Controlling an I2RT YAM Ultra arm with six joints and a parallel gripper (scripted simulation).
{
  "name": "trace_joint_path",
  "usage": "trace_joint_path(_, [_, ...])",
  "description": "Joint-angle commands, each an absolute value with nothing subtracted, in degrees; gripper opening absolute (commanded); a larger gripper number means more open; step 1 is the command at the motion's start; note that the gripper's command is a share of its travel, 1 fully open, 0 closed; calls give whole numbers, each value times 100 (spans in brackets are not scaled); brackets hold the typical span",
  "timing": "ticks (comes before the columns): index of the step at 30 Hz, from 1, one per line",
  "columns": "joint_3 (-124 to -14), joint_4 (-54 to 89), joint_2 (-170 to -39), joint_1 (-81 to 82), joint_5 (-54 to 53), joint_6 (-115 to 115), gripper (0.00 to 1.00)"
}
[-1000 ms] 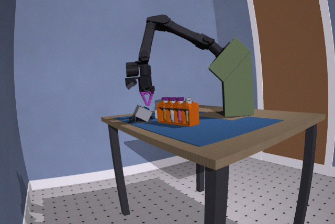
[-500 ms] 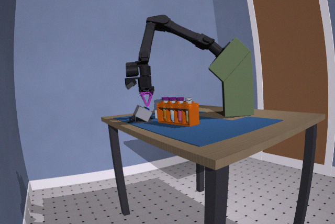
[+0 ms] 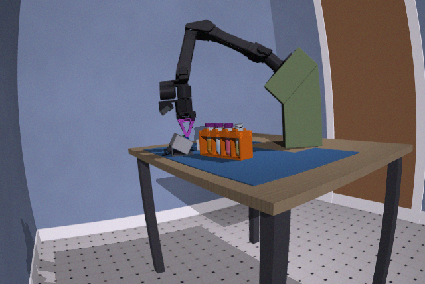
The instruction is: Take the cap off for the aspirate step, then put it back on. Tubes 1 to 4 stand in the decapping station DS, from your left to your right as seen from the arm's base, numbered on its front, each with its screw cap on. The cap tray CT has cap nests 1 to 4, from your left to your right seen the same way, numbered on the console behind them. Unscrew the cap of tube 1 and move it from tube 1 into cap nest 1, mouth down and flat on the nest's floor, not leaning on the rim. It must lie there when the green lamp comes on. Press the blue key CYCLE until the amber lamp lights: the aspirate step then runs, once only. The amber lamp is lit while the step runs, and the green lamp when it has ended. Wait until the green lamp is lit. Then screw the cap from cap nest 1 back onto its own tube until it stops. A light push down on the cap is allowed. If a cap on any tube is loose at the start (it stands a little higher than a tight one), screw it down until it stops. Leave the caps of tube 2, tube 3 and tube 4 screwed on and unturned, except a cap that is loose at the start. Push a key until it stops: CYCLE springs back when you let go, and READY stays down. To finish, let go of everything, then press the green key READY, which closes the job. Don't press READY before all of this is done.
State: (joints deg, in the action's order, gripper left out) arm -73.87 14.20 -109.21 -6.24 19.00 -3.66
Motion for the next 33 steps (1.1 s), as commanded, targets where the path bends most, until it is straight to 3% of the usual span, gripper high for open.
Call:
trace_joint_path(1, [-7427, 1361, -10915, -619, 1887, -382, 0])
trace_joint_path(33, [-7293, 1638, -10532, -513, 1956, -297, 0])
